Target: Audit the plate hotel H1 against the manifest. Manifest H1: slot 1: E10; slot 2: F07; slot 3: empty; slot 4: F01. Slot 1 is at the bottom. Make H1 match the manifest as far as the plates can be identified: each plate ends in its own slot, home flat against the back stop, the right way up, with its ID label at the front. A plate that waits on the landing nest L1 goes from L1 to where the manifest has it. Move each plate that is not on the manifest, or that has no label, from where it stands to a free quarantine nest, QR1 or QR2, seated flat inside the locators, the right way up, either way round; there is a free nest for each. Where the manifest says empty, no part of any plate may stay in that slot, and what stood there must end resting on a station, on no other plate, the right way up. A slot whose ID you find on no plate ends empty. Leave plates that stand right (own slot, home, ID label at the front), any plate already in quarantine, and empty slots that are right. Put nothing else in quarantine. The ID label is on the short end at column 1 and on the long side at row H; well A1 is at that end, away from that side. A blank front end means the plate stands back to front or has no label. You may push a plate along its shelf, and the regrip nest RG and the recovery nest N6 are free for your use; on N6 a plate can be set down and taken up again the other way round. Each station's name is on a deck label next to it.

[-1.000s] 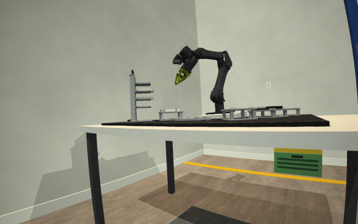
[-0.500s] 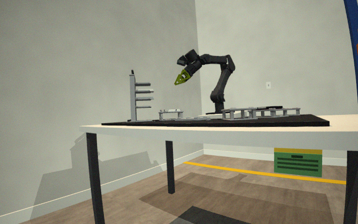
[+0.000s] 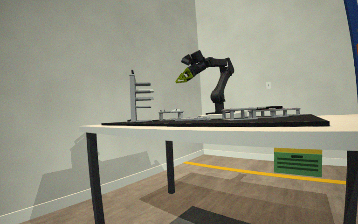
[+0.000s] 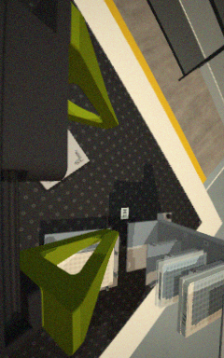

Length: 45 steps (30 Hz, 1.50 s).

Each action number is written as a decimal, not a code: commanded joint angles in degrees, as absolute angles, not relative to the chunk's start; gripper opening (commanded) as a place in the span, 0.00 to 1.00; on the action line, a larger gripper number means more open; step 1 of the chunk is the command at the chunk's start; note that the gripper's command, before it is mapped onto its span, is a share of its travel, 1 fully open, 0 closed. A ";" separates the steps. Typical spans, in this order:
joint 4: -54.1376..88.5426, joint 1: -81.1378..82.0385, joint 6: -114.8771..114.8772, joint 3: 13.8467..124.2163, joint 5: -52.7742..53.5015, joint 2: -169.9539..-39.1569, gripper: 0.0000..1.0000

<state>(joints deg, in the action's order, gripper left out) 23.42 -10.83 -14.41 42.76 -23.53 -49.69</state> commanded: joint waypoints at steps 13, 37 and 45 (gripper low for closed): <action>27.76 3.90 -24.87 45.06 -38.24 -52.16 1.00; 42.77 26.80 -48.03 52.06 -55.03 -61.31 1.00; 47.59 31.39 -54.83 54.74 -57.64 -64.83 1.00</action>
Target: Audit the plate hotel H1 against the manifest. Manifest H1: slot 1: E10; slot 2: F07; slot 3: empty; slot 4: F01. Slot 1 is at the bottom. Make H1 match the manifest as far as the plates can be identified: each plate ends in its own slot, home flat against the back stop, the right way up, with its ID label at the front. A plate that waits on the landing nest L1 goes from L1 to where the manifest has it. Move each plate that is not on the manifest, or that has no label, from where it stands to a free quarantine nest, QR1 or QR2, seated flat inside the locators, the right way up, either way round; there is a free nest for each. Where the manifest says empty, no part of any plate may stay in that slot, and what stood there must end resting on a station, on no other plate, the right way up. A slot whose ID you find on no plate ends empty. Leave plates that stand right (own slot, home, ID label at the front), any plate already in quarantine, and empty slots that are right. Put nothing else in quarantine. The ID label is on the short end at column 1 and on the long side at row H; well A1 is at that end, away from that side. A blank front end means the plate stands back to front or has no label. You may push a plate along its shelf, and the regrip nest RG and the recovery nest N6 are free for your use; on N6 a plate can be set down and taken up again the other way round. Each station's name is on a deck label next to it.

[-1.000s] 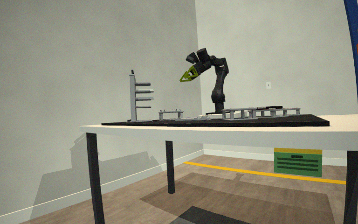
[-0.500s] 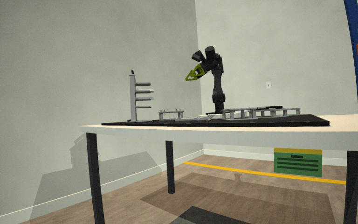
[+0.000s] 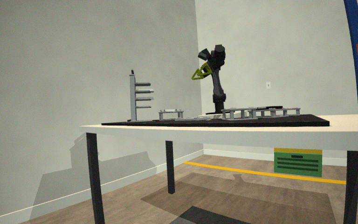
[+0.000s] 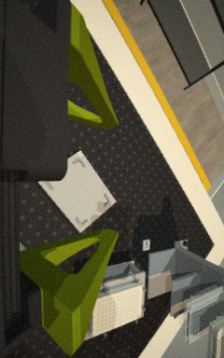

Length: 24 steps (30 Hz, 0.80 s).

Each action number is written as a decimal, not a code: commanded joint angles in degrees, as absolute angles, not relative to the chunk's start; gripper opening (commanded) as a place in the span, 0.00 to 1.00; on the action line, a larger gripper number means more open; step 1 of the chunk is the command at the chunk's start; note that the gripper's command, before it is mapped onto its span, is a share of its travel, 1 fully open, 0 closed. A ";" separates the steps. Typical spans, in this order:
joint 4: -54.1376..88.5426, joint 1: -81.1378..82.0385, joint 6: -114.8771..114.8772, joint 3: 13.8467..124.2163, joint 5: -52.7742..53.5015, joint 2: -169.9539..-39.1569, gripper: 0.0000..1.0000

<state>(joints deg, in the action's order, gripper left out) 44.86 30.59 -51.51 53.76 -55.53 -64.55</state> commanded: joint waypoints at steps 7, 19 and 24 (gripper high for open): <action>45.22 31.30 -54.69 52.44 -57.60 -64.79 1.00; 42.71 31.16 -54.46 50.16 -57.52 -64.82 1.00; 42.71 31.16 -54.46 50.16 -57.52 -64.82 1.00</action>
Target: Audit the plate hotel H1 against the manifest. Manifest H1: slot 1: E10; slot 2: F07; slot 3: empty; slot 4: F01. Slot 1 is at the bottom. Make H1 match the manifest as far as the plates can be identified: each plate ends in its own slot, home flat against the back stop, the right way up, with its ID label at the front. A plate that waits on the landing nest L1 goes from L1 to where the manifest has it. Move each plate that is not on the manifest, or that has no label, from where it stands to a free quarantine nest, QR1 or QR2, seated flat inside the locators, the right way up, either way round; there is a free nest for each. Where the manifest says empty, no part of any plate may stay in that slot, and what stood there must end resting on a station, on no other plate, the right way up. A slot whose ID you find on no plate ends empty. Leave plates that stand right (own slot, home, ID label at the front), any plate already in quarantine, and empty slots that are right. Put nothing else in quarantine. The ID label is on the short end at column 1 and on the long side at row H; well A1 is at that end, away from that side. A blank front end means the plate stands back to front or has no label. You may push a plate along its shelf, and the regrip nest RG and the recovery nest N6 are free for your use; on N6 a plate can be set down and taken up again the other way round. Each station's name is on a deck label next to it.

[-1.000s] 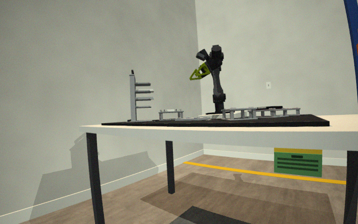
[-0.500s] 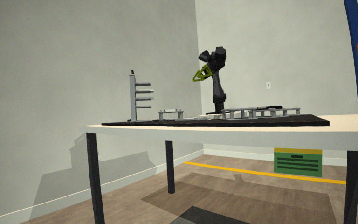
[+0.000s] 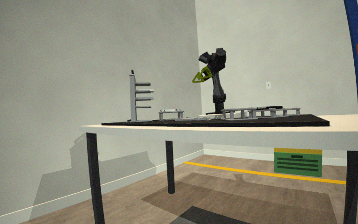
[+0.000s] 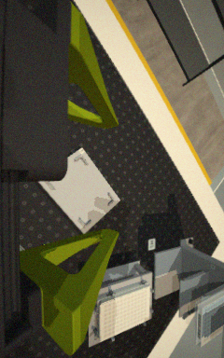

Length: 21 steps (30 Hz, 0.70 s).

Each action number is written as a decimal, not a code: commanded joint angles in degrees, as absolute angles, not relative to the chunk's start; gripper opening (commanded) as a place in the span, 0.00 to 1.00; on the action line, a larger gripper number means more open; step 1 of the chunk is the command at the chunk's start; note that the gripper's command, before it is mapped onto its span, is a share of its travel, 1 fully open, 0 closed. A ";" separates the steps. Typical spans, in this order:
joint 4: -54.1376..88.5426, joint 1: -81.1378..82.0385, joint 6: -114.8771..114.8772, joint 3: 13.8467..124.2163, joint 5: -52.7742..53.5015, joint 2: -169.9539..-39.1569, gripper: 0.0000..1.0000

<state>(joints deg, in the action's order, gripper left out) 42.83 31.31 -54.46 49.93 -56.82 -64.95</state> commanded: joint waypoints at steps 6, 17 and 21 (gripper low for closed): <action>42.71 31.16 -54.46 50.16 -57.52 -64.82 1.00; 47.58 31.38 -54.82 54.73 -57.64 -64.82 1.00; 44.07 28.07 -49.82 52.71 -55.79 -62.13 1.00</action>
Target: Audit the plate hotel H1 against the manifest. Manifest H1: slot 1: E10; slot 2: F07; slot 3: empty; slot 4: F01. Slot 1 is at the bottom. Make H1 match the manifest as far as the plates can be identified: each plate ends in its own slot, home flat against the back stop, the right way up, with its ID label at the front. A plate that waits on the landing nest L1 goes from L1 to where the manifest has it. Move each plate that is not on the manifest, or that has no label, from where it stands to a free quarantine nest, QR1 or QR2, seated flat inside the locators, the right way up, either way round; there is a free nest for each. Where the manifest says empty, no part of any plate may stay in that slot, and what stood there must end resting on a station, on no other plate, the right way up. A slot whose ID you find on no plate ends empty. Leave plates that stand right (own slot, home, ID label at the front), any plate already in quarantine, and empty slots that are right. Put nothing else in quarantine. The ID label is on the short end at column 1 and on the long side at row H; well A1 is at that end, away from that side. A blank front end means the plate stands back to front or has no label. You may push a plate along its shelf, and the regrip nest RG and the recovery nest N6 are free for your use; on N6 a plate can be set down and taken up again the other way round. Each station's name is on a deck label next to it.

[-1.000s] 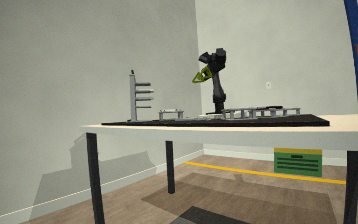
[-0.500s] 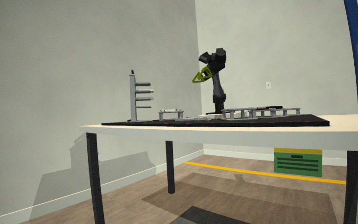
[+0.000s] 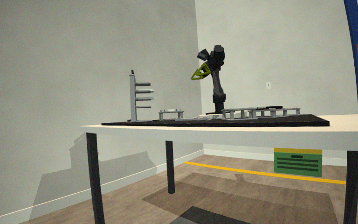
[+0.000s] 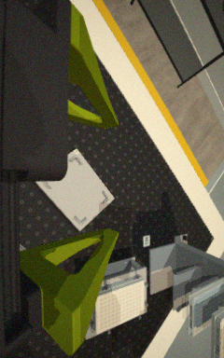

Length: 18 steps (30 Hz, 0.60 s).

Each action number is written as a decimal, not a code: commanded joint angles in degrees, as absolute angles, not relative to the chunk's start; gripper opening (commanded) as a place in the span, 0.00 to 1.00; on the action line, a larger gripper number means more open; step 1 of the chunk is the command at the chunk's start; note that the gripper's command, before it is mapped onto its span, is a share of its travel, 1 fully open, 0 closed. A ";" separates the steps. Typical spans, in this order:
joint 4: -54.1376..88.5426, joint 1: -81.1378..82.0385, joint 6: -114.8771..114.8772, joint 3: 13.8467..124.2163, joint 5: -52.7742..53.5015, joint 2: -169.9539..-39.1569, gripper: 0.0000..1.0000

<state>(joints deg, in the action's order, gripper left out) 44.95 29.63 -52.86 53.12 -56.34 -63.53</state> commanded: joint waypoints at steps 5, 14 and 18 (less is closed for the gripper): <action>41.51 25.39 -46.11 51.30 -54.15 -60.25 1.00; 34.71 16.54 -35.82 47.79 -48.09 -55.49 1.00; 32.43 12.42 -31.85 46.47 -45.00 -53.58 1.00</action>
